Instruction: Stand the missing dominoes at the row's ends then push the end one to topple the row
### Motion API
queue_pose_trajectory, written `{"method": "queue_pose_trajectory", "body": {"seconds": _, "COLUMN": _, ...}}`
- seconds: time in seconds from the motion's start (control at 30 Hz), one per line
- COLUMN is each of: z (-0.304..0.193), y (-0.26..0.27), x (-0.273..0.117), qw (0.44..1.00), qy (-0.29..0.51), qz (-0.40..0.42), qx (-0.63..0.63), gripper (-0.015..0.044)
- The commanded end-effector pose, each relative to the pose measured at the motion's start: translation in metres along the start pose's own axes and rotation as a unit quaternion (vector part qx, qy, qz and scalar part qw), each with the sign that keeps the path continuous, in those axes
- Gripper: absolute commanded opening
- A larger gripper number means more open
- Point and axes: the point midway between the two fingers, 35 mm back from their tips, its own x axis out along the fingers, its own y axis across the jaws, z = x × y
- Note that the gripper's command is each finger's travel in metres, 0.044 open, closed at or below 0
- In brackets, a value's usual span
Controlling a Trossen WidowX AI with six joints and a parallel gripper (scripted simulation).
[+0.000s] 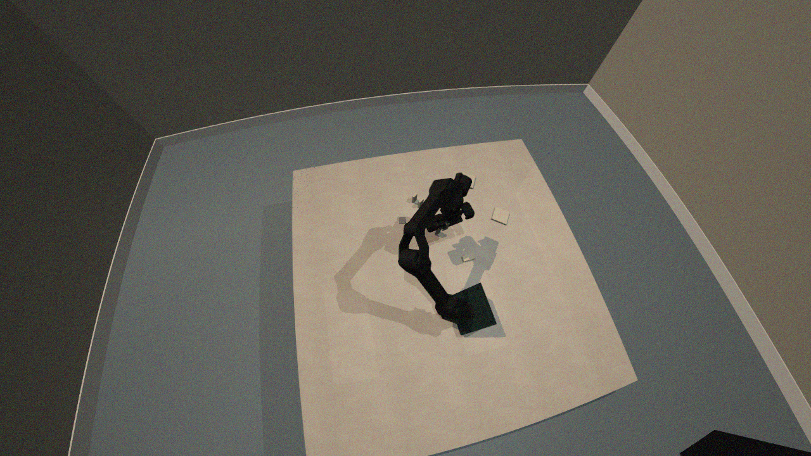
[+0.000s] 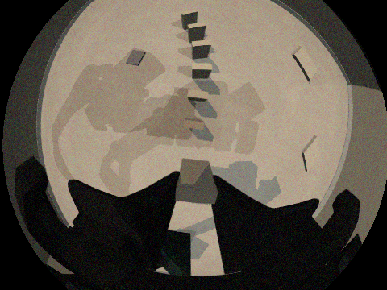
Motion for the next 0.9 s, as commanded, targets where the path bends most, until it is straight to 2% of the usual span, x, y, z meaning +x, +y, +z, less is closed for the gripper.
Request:
{"method": "queue_pose_trajectory", "body": {"seconds": 0.0, "z": 0.000, "y": 0.000, "x": 0.017, "qw": 1.000, "qy": 0.001, "qz": 0.002, "qx": 0.005, "gripper": 0.0107}}
{"method": "queue_pose_trajectory", "body": {"seconds": 0.57, "z": -0.006, "y": 0.005, "x": 0.091, "qw": 1.000, "qy": 0.000, "qz": 0.006, "qx": 0.001, "gripper": 0.0107}}
{"method": "queue_pose_trajectory", "body": {"seconds": 0.87, "z": -0.006, "y": 0.006, "x": 0.094, "qw": 1.000, "qy": 0.000, "qz": 0.006, "qx": 0.000, "gripper": 0.0107}}
